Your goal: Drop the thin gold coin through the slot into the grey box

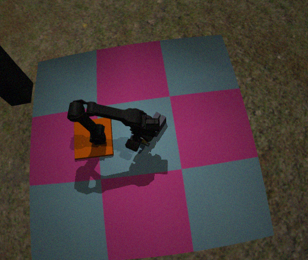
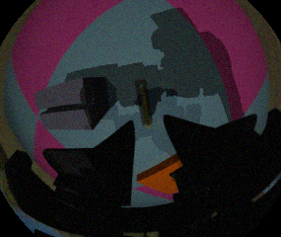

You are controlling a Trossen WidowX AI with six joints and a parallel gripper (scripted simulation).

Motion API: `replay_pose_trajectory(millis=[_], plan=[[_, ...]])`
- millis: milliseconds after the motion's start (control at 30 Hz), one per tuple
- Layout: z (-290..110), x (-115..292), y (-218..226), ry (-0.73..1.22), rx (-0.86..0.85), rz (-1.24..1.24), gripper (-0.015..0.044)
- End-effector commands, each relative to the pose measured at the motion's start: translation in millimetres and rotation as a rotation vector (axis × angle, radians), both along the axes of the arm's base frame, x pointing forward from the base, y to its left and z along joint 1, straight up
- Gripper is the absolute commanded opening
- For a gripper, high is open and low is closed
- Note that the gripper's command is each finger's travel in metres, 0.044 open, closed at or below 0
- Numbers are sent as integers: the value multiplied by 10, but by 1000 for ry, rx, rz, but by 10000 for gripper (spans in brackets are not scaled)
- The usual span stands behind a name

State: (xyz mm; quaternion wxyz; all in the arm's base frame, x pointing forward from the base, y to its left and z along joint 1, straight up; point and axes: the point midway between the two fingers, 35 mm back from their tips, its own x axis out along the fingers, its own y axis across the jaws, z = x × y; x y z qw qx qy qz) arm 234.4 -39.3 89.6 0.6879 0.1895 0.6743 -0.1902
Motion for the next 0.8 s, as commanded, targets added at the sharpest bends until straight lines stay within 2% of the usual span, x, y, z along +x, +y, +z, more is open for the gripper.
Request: replay_pose_trajectory(millis=[0,767], plan=[[-62,4,-4,2,-3,4,161],[-433,25,-8,2,-3,4,161]])
